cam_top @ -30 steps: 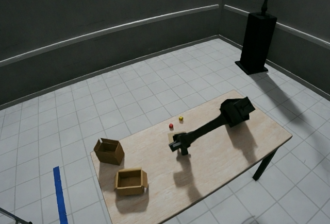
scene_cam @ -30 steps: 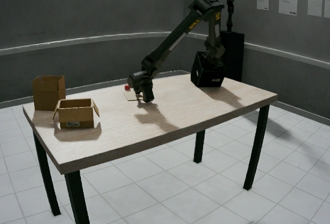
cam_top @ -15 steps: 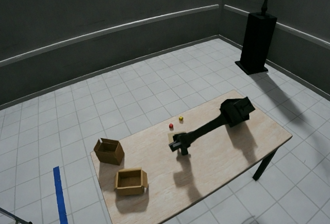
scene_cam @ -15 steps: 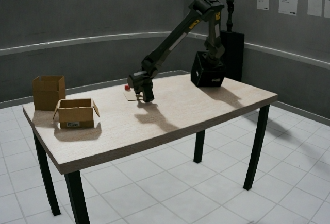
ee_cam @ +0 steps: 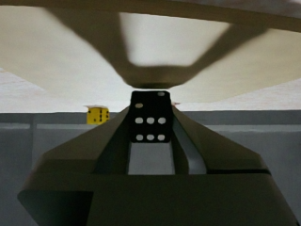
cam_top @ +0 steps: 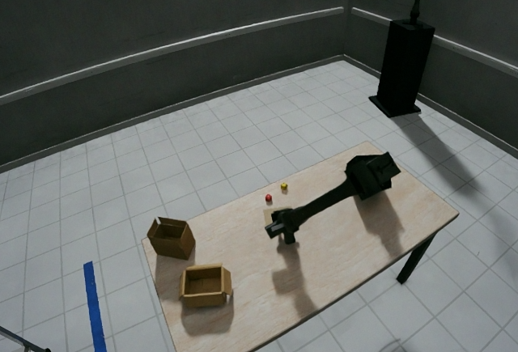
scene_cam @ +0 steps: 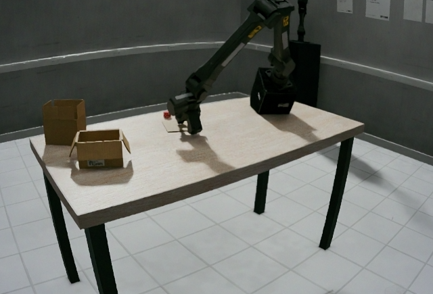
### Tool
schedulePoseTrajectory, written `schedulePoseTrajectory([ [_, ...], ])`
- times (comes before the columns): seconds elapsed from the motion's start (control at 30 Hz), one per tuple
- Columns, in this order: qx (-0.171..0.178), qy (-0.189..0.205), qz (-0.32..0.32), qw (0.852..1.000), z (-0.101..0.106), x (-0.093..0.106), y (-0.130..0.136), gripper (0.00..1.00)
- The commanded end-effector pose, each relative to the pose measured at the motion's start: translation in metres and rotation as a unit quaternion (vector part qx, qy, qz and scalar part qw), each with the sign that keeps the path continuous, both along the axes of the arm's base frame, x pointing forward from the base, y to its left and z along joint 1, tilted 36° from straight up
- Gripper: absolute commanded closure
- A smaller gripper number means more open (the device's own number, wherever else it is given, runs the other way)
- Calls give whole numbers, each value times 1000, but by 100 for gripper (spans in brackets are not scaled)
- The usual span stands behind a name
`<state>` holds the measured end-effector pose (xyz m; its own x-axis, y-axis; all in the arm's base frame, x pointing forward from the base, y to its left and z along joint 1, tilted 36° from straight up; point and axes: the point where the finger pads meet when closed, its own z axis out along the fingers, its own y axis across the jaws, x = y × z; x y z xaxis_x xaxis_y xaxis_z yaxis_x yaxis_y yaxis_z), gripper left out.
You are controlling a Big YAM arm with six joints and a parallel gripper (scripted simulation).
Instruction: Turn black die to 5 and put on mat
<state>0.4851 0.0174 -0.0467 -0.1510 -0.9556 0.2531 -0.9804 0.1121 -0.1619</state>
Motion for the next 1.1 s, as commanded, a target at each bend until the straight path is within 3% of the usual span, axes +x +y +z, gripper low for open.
schedulePoseTrajectory([
  [0.0, 1, -17, -4, 1000, 4, 13, 2, 80],
  [1.07, 0, -14, -2, 1000, 0, 13, 4, 80],
])
